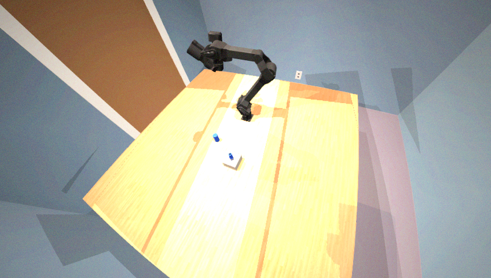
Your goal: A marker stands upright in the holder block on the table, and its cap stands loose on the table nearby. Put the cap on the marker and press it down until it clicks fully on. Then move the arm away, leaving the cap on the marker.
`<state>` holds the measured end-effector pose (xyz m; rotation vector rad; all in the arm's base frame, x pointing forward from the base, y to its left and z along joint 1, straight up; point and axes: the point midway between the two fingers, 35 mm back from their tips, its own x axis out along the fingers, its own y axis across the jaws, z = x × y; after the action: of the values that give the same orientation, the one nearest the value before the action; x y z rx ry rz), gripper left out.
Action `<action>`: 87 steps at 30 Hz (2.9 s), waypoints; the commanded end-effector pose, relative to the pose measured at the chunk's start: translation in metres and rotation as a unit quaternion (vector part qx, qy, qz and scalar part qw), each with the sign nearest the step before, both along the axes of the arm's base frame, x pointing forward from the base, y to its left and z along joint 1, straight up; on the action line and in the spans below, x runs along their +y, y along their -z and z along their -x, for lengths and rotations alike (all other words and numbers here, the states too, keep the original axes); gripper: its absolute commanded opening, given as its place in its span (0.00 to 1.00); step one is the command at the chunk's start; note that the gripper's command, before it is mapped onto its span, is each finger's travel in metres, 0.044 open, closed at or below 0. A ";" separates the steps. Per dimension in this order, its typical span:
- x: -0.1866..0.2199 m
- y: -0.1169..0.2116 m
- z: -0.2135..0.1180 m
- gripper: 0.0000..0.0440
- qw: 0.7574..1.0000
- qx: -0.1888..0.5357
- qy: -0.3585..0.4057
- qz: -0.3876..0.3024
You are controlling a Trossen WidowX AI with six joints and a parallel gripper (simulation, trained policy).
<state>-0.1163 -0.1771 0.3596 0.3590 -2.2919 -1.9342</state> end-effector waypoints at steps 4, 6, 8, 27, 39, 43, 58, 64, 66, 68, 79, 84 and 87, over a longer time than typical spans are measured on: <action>-0.009 0.005 -0.006 0.67 1.000 -0.012 -0.020 -0.001; -0.013 0.007 -0.009 0.56 0.999 -0.019 -0.031 -0.001; -0.018 0.010 -0.012 0.52 0.999 -0.026 -0.041 -0.002; -0.054 0.032 -0.042 0.60 0.990 -0.084 -0.116 -0.013; -0.075 0.046 -0.065 0.65 0.980 -0.124 -0.157 -0.021; -0.081 0.051 -0.073 0.66 0.976 -0.137 -0.169 -0.024; -0.101 0.073 -0.107 0.70 0.958 -0.190 -0.211 -0.036; -0.108 0.082 -0.122 0.71 0.950 -0.211 -0.225 -0.041; -0.110 0.085 -0.127 0.71 0.948 -0.218 -0.229 -0.043; -0.112 0.088 -0.132 0.71 0.945 -0.226 -0.234 -0.045; -0.120 0.107 -0.161 0.72 0.928 -0.266 -0.253 -0.059; -0.122 0.117 -0.174 0.72 0.920 -0.284 -0.260 -0.066; -0.123 0.122 -0.182 0.72 0.916 -0.295 -0.263 -0.071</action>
<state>0.0594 -0.2995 0.2388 1.5500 -2.0068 -1.8657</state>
